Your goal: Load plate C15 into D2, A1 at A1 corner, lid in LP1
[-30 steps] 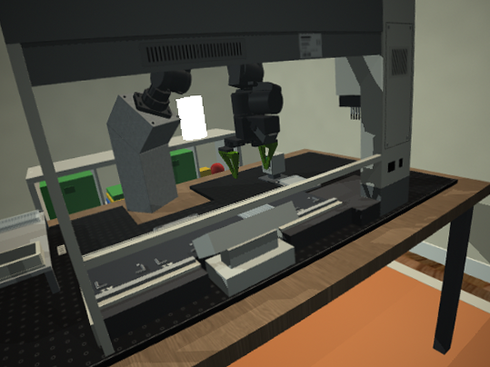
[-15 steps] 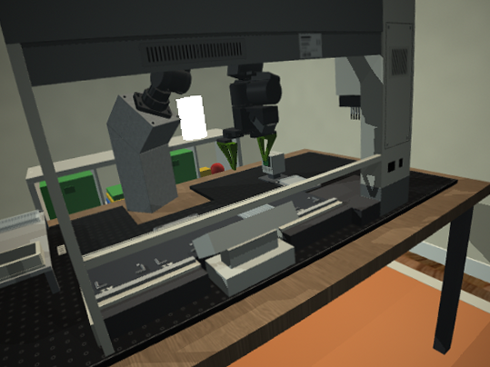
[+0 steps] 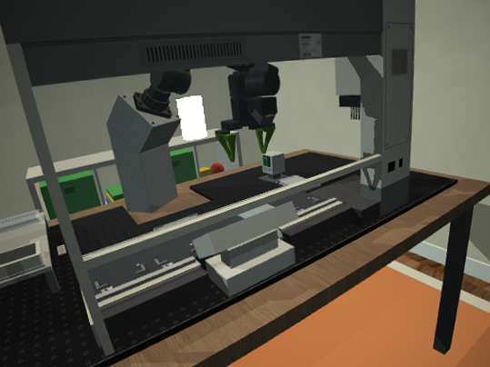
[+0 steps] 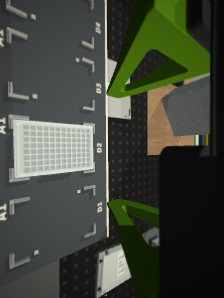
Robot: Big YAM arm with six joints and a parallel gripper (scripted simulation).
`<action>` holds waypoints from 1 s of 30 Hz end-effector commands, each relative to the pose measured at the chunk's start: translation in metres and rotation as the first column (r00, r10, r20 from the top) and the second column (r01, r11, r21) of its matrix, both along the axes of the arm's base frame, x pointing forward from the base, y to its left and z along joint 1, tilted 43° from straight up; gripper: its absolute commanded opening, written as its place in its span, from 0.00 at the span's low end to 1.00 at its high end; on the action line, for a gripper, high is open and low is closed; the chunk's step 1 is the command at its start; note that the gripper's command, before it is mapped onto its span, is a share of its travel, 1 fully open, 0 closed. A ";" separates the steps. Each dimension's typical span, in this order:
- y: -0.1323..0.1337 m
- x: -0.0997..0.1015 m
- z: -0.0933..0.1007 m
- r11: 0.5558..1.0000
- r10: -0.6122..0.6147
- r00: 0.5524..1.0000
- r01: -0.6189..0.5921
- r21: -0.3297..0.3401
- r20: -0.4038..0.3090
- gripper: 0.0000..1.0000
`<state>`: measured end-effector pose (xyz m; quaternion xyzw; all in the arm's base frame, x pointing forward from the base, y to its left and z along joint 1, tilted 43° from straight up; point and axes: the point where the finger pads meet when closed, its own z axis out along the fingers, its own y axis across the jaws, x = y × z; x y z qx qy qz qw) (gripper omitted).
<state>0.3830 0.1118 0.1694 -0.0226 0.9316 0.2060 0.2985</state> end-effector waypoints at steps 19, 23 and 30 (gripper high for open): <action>-0.003 0.003 0.020 1.000 -0.001 0.999 0.001 0.002 0.038 1.00; -0.003 0.003 0.020 1.000 -0.001 0.999 0.001 0.002 0.038 1.00; -0.003 0.003 0.020 1.000 -0.001 0.999 0.001 0.002 0.038 1.00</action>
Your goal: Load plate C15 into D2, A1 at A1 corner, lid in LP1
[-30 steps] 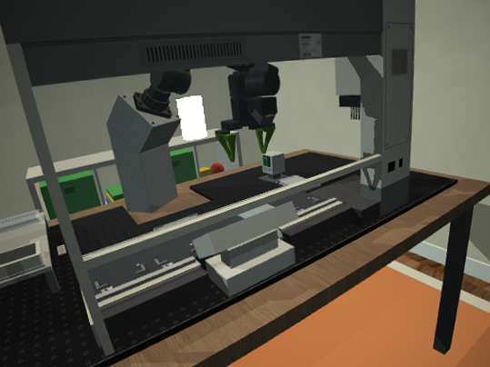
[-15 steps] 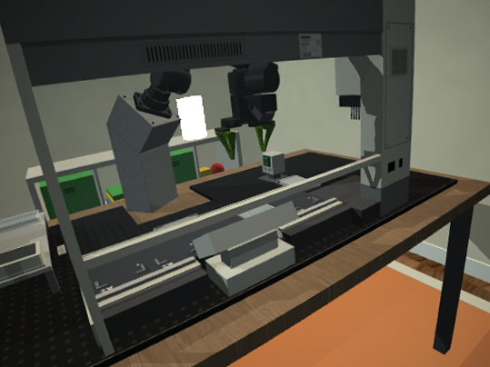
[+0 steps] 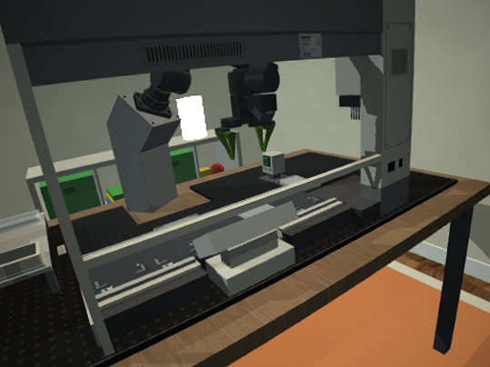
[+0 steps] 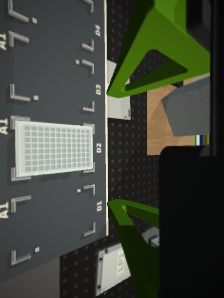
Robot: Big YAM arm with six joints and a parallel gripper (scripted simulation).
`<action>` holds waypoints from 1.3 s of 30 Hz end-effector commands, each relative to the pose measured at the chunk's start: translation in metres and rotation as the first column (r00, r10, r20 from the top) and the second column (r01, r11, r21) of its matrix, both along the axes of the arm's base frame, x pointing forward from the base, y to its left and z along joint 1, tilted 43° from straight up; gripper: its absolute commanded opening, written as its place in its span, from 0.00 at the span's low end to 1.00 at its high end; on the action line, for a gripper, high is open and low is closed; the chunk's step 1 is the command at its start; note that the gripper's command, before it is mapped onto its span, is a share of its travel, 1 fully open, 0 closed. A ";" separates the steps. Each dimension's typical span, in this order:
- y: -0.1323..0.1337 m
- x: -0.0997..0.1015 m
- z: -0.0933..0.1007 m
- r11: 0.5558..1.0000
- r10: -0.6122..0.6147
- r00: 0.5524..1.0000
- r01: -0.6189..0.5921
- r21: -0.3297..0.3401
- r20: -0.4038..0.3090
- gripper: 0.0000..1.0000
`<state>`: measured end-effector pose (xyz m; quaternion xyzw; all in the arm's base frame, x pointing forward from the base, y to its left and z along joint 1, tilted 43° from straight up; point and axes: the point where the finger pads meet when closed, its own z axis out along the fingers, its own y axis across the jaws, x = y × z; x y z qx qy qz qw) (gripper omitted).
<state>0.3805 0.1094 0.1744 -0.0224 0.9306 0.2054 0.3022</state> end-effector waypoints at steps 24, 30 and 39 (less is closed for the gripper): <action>0.004 -0.052 -0.019 0.967 0.216 0.968 -0.194 -0.163 0.129 0.00; 0.001 -0.066 -0.028 0.950 0.265 0.953 -0.231 -0.211 0.148 0.00; 0.001 -0.066 -0.029 0.886 0.399 0.900 -0.329 -0.326 0.176 0.00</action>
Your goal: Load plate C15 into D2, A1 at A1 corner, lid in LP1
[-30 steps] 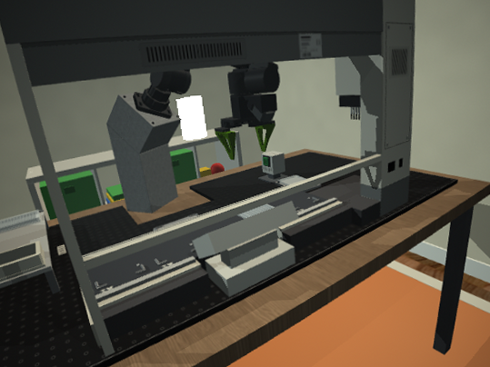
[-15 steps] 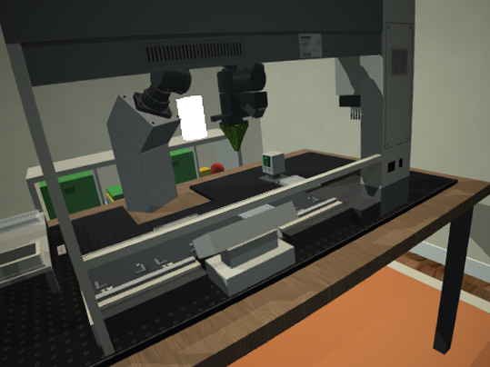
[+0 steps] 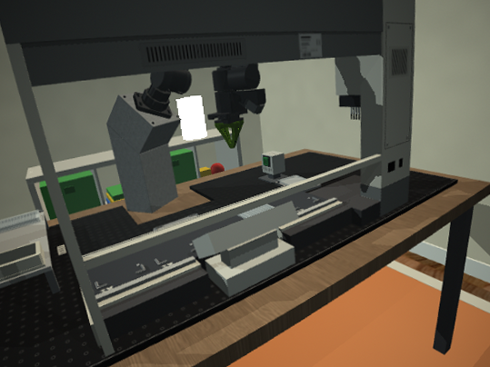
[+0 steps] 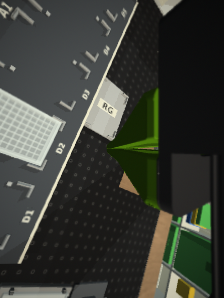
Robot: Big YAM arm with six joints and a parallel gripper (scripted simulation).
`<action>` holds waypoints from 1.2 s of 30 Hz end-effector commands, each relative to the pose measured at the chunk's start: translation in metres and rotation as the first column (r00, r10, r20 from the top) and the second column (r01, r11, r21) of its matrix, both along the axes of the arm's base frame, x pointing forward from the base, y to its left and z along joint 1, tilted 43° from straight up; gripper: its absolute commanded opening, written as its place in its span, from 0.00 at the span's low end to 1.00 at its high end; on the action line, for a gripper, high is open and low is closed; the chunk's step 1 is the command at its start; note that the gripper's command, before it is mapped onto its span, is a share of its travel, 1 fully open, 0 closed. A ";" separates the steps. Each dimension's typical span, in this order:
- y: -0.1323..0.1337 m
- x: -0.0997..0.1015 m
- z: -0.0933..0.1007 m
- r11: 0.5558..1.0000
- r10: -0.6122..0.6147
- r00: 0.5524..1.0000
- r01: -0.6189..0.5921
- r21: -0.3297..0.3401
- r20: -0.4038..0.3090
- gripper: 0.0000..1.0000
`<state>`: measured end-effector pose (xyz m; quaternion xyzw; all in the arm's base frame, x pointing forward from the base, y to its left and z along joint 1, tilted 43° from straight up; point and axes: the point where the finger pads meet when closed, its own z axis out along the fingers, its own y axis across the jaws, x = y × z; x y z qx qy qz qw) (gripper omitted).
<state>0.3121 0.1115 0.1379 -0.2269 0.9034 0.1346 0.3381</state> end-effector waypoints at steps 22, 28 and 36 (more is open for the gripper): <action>0.003 -0.018 -0.003 0.922 0.334 0.930 -0.288 -0.259 0.155 0.00; 0.004 -0.038 -0.016 0.890 0.395 0.906 -0.335 -0.308 0.154 0.00; 0.005 -0.072 -0.036 0.815 0.511 0.843 -0.413 -0.407 0.168 0.00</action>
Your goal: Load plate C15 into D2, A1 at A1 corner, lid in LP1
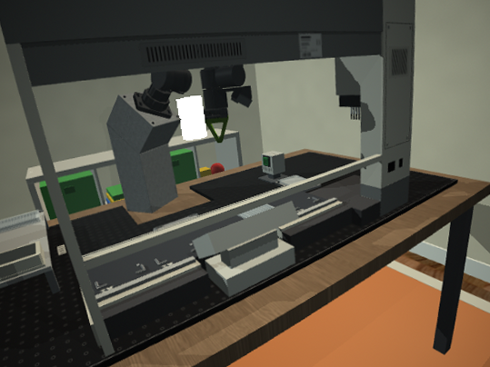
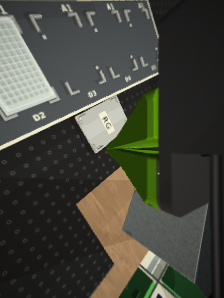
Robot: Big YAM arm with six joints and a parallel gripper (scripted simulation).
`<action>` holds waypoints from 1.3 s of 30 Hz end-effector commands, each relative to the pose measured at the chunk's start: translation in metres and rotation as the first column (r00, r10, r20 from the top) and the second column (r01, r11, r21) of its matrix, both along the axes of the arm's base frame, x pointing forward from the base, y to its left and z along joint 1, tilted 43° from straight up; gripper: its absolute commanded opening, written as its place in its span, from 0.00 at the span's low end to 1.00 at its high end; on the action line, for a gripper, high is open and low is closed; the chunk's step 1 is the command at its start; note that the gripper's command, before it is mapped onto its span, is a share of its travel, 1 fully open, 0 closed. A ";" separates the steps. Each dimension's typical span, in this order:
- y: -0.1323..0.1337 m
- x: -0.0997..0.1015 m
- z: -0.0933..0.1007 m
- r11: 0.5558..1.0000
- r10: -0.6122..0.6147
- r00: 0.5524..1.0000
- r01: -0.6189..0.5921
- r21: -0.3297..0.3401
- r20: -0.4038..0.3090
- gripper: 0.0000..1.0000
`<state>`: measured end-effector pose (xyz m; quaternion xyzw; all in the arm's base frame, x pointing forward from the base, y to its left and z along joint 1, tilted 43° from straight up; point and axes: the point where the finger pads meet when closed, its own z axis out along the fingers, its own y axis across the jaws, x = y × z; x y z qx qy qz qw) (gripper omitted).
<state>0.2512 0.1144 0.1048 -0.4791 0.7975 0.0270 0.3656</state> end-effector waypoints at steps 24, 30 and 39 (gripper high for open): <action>0.001 -0.007 0.001 0.907 0.360 0.922 -0.310 -0.285 0.143 0.00; 0.011 -0.004 0.015 0.880 0.416 0.893 -0.347 -0.324 0.173 0.00; 0.045 -0.010 0.027 0.891 0.399 0.901 -0.337 -0.303 0.169 0.00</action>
